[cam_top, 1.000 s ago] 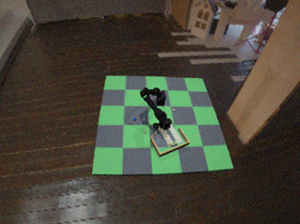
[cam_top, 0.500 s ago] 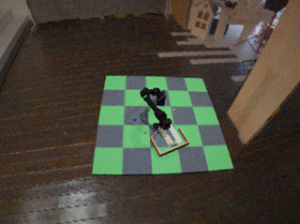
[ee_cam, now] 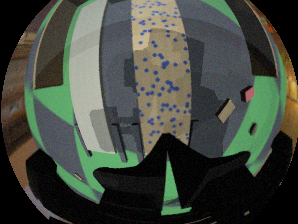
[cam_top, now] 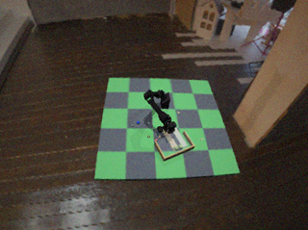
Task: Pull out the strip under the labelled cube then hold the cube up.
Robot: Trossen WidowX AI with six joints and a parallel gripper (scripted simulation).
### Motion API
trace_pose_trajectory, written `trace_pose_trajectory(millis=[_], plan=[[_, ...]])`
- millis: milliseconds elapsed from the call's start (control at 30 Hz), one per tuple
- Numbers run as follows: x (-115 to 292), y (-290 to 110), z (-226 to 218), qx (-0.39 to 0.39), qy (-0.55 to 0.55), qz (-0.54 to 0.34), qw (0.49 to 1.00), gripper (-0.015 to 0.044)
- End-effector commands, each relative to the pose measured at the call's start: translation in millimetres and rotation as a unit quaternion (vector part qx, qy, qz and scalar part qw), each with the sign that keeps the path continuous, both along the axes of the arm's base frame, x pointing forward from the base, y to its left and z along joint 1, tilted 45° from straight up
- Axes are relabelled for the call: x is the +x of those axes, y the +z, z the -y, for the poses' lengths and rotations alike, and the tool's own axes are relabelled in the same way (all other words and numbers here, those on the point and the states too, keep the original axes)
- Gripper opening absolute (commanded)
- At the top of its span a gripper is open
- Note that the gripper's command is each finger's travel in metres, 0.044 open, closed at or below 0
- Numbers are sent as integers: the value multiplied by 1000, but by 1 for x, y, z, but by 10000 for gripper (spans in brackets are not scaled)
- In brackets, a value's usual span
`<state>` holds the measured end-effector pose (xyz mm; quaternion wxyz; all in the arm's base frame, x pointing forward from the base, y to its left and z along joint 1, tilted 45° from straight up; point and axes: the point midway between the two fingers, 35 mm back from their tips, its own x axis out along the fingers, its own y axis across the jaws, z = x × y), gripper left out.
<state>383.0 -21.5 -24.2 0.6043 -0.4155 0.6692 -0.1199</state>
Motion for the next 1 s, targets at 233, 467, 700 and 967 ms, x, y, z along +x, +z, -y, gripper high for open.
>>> trace_pose_trajectory(millis=[233, 467, 700, 967], plan=[[1, -2, 3, -2, 0, -1, 1000, 0], [1, -2, 3, -2, 0, -1, 1000, 0], [0, -2, 4, -2, 0, -1, 1000, 0], [-11, 0, 7, -2, 0, -2, 1000, 0]])
